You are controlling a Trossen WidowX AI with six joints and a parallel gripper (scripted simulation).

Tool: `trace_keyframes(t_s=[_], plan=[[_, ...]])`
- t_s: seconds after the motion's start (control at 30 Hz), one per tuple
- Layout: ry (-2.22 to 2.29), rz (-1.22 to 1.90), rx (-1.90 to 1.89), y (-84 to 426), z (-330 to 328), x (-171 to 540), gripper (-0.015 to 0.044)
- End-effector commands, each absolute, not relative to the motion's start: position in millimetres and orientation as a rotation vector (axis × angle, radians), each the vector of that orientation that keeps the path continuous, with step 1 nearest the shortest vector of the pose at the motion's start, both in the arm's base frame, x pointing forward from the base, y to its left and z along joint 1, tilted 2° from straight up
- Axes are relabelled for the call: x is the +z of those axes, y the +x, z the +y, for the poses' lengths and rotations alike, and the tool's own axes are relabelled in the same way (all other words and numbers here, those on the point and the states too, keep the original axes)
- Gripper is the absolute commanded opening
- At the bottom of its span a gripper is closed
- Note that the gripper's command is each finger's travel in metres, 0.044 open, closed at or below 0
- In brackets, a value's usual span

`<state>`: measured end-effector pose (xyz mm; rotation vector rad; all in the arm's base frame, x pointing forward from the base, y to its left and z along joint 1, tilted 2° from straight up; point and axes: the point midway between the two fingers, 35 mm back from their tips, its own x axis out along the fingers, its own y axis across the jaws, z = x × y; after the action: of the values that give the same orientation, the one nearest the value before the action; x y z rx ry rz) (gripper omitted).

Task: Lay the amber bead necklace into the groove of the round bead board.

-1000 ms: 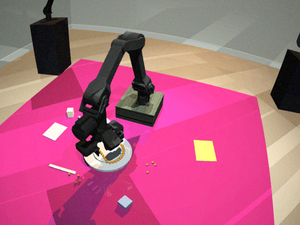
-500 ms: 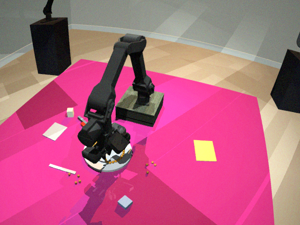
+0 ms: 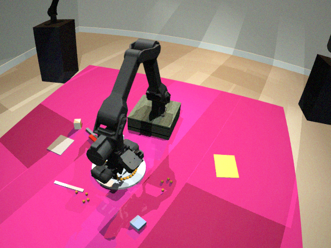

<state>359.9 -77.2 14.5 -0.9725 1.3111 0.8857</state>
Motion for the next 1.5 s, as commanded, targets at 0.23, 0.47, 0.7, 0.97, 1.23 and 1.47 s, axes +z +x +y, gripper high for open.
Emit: trace_keyframes(t_s=[0.23,0.47,0.7,0.97,1.23,1.47], plan=[[-0.983,1.312,0.893,359.7,-77.3,0.1,0.012],[-0.973,1.313,0.891,359.7,-76.8,2.3,0.0],[-0.973,1.313,0.891,359.7,-76.8,2.3,0.0],[-0.973,1.313,0.891,359.7,-76.8,2.3,0.0],[-0.973,1.313,0.891,359.7,-76.8,2.3,0.0],[-0.973,1.313,0.891,359.7,-76.8,2.3,0.0]])
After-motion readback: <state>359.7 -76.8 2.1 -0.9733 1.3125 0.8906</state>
